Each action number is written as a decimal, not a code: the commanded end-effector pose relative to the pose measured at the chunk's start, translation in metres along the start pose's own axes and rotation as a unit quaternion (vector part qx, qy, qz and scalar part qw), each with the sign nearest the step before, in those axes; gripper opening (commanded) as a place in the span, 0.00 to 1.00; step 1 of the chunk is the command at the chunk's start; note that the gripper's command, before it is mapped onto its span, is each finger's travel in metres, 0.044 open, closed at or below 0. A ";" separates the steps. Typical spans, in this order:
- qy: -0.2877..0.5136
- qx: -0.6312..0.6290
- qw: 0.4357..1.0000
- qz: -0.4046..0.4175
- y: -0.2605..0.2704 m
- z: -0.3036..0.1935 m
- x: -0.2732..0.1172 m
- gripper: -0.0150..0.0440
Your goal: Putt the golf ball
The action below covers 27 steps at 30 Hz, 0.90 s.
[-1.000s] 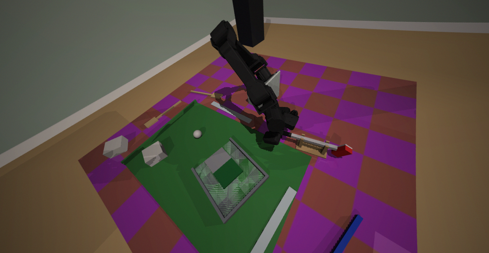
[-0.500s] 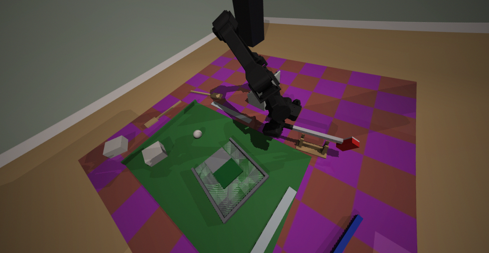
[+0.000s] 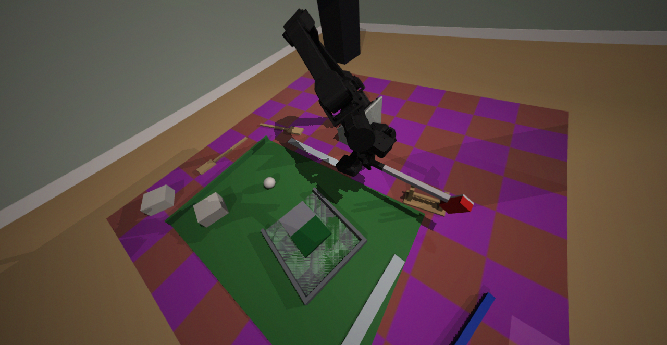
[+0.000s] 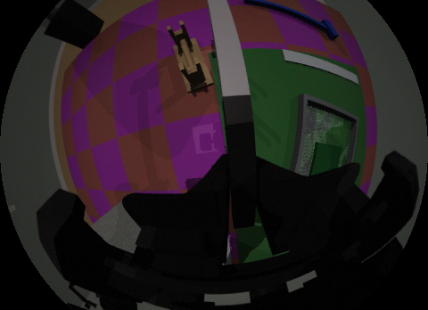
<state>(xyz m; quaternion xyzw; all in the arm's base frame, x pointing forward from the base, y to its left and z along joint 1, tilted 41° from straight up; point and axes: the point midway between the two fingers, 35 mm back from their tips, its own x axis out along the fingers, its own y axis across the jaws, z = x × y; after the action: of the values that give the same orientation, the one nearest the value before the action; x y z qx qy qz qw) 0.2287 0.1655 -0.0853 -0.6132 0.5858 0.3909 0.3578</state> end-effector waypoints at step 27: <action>0.032 0.471 0.880 -0.058 -0.027 -0.183 -0.068 0.25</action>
<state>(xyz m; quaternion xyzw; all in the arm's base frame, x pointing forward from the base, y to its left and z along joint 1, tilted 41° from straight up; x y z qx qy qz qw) 0.2682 0.0468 0.0433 -0.4394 0.6747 0.0645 0.5895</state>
